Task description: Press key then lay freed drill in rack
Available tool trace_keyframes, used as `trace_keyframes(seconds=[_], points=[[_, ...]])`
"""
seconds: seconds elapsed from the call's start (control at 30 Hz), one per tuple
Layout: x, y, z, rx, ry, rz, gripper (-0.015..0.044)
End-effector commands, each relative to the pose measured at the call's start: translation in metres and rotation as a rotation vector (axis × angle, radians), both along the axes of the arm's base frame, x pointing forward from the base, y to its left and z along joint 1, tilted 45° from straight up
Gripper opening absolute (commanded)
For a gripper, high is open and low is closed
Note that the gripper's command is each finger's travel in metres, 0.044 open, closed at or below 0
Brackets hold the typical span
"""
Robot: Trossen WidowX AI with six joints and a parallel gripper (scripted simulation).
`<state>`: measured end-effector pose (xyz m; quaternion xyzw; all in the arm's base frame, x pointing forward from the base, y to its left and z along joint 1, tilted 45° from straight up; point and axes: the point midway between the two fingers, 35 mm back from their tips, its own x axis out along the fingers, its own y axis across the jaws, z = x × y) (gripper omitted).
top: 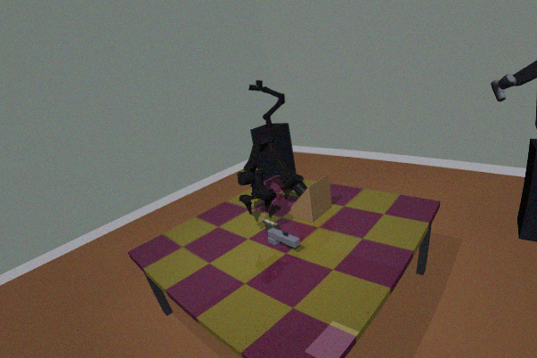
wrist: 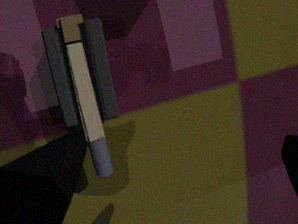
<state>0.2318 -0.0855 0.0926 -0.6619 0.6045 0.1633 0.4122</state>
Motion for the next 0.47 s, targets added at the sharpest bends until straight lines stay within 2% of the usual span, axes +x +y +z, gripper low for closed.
trace_keyframes(seconds=[0.0, 0.23, 0.43], points=[[0.032, 0.036, 0.02, 0.101, -0.225, 0.046, 0.044], [0.075, 0.125, 0.063, 0.409, -0.595, 0.144, 0.044], [0.086, 0.208, 0.112, 0.749, -0.836, 0.231, 0.044]])
